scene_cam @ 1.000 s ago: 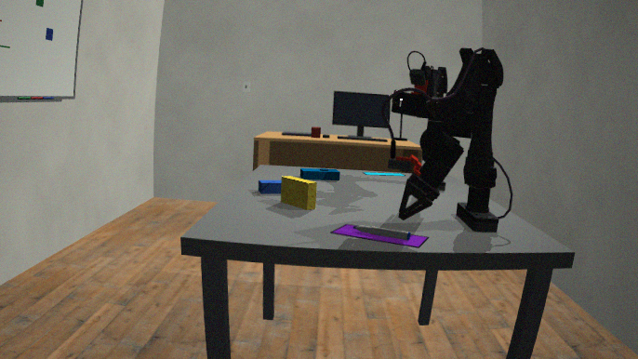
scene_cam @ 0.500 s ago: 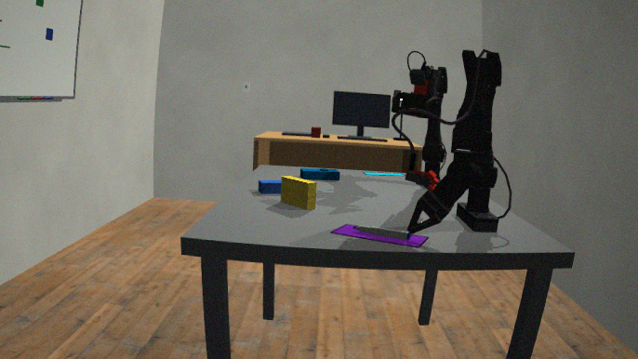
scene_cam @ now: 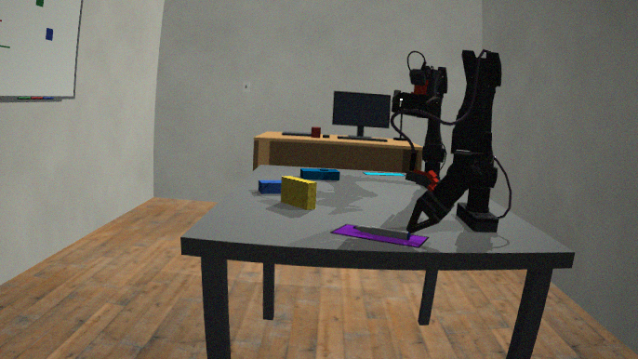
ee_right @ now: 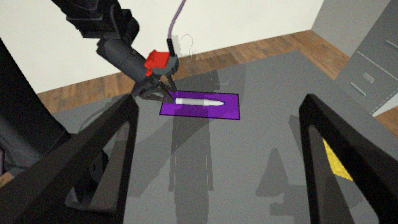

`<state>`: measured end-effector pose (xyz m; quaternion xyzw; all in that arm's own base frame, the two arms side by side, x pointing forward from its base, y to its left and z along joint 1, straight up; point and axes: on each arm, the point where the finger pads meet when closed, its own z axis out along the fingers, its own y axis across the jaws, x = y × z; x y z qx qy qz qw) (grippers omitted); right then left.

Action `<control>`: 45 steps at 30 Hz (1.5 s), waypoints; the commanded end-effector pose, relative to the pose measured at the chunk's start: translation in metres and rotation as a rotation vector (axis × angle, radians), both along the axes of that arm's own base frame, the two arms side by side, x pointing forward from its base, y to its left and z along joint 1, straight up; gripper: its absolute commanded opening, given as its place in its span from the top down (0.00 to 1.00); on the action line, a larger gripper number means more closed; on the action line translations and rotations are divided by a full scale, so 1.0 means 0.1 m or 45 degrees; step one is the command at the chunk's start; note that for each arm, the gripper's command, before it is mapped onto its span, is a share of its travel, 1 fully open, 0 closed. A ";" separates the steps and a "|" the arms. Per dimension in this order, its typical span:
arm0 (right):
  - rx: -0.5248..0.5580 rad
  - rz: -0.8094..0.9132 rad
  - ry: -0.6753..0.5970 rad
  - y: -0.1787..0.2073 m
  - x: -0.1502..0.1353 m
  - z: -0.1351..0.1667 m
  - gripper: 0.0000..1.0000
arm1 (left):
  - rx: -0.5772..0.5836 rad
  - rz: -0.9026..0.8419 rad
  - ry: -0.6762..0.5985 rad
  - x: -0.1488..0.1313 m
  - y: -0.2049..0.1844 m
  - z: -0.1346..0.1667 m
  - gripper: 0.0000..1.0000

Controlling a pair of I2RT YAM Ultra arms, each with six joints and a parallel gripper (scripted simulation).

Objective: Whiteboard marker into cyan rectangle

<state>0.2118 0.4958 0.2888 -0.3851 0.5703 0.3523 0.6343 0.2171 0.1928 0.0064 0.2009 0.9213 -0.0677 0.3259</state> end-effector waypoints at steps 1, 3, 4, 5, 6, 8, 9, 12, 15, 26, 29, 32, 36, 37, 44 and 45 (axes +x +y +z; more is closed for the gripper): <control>0.026 0.027 -0.020 -0.02 -0.09 0.11 0.00 | -0.017 -0.006 -0.034 0.12 -0.01 0.01 0.60; 0.026 0.027 -0.020 -0.02 -0.09 0.11 0.00 | -0.012 -0.006 -0.024 0.14 -0.02 -0.01 0.60; 0.026 0.027 -0.020 -0.02 -0.09 0.11 0.00 | -0.012 -0.006 -0.024 0.15 -0.02 -0.02 0.60; 0.026 0.027 -0.020 -0.02 -0.09 0.11 0.00 | -0.015 -0.006 -0.023 0.15 -0.04 -0.04 0.60; 0.026 0.027 -0.020 -0.02 -0.09 0.11 0.00 | -0.024 -0.006 -0.018 0.15 -0.07 -0.07 0.60; 0.026 0.027 -0.020 -0.02 -0.09 0.11 0.00 | -0.024 -0.006 -0.018 0.15 -0.07 -0.07 0.60; 0.026 0.027 -0.020 -0.02 -0.09 0.11 0.00 | -0.024 -0.006 -0.018 0.16 -0.07 -0.08 0.60; 0.026 0.027 -0.020 -0.02 -0.09 0.11 0.00 | -0.024 -0.006 -0.018 0.18 -0.09 -0.11 0.60; 0.026 0.027 -0.020 -0.02 -0.09 0.11 0.00 | -0.024 -0.006 -0.018 0.21 -0.10 -0.15 0.60; 0.026 0.027 -0.020 -0.02 -0.09 0.11 0.00 | -0.024 -0.003 -0.018 0.22 -0.10 -0.17 0.60; 0.026 0.027 -0.020 -0.02 -0.09 0.11 0.00 | -0.028 -0.005 -0.015 0.21 -0.11 -0.17 0.68; 0.026 0.027 -0.020 -0.02 -0.09 0.11 0.00 | -0.029 -0.005 -0.014 0.21 -0.11 -0.17 0.72; 0.026 0.027 -0.020 -0.02 -0.09 0.11 0.00 | -0.010 -0.005 -0.025 0.22 -0.07 -0.12 0.77; 0.026 0.027 -0.020 -0.02 -0.09 0.11 0.00 | -0.032 -0.007 -0.025 0.21 -0.08 -0.14 0.81; 0.026 0.027 -0.020 -0.02 -0.09 0.11 0.00 | -0.033 -0.007 -0.024 0.21 -0.08 -0.14 0.85; 0.026 0.027 -0.020 -0.02 -0.09 0.11 0.00 | -0.033 -0.007 -0.024 0.21 -0.08 -0.14 0.87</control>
